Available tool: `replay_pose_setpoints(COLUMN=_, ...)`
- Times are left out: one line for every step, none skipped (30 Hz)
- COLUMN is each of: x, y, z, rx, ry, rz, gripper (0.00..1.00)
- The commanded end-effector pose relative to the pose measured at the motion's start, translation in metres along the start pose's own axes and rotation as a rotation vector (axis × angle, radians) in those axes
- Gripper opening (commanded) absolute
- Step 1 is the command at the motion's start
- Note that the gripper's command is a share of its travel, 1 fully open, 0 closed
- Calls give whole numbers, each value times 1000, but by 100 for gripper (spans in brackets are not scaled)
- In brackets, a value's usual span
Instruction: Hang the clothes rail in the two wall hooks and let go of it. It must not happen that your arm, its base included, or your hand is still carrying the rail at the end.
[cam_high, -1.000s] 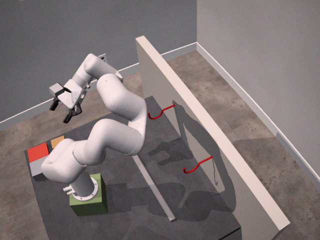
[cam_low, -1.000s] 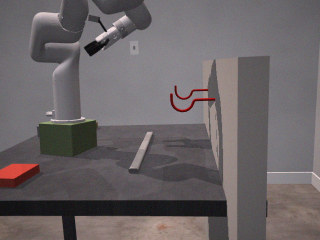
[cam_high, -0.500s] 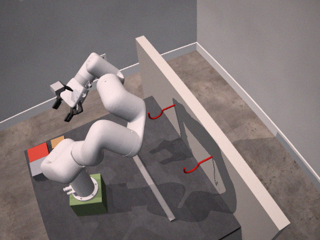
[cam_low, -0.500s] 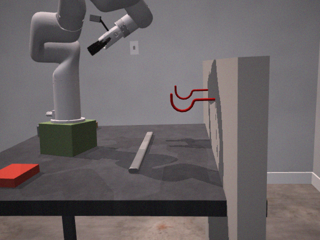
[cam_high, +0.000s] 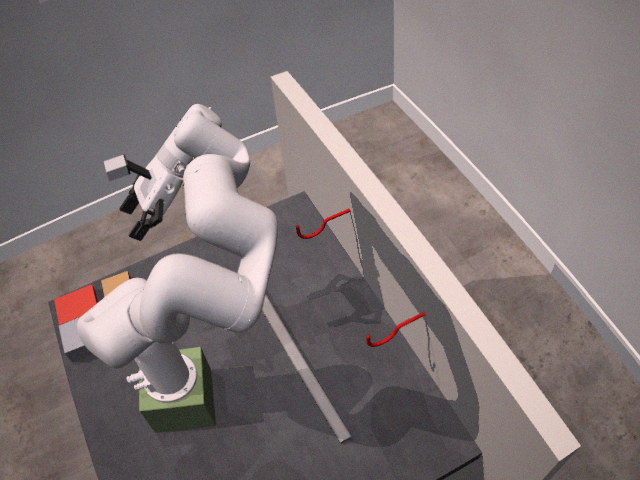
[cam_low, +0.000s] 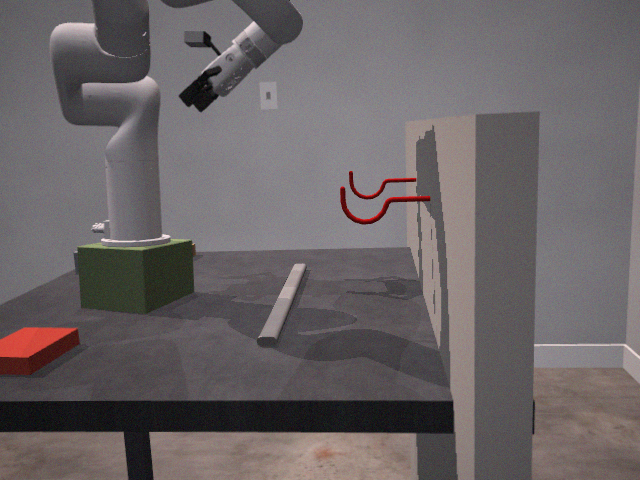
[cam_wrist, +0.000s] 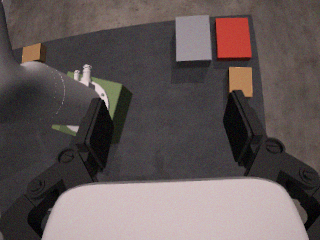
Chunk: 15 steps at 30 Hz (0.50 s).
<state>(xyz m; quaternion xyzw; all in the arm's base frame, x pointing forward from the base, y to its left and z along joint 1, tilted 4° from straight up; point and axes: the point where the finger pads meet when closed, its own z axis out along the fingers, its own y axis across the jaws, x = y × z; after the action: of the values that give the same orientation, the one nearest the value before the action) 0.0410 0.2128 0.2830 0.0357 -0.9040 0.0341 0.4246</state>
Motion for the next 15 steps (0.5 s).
replay_pose_setpoints(x=-8, y=1, z=-9, rx=-65, ry=-38, rz=151, gripper=100)
replay_pose_setpoints(x=-8, y=1, z=-9, rx=-77, ry=-44, rz=182, gripper=100)
replay_pose_setpoints(x=-8, y=1, z=-9, rx=-89, ry=-49, rz=212, gripper=100)
replay_pose_setpoints(x=-8, y=1, z=-9, rx=-94, ry=-52, rz=225, gripper=100)
replay_pose_setpoints(x=-12, y=1, z=-13, rx=-106, ry=-56, rz=256, gripper=100)
replay_pose_setpoints(x=-14, y=1, z=-15, rx=-119, ry=-61, rz=286, gripper=100)
replay_pose_setpoints(x=-14, y=1, z=-15, rx=-131, ry=-65, rz=317, gripper=100)
replay_pose_setpoints(x=-14, y=1, z=-15, rx=-141, ry=-69, rz=343, gripper=100)
replay_pose_setpoints(x=-18, y=1, z=-18, rx=-154, ry=-72, rz=373, gripper=100)
replay_pose_setpoints(x=-20, y=1, z=-21, rx=-166, ry=-76, rz=404, gripper=100)
replay_pose_setpoints(x=-20, y=1, z=-21, rx=-166, ry=-76, rz=404, gripper=100)
replay_pose_setpoints(x=-20, y=1, z=-21, rx=-166, ry=-76, rz=404, gripper=100)
replay_pose_setpoints(x=-24, y=1, z=-24, rx=-179, ry=-79, rz=435, gripper=100)
replay_pose_setpoints(x=-27, y=1, z=-26, rx=-191, ry=-81, rz=466, gripper=100)
replay_pose_setpoints(x=-27, y=1, z=-26, rx=-204, ry=-84, rz=496, gripper=100)
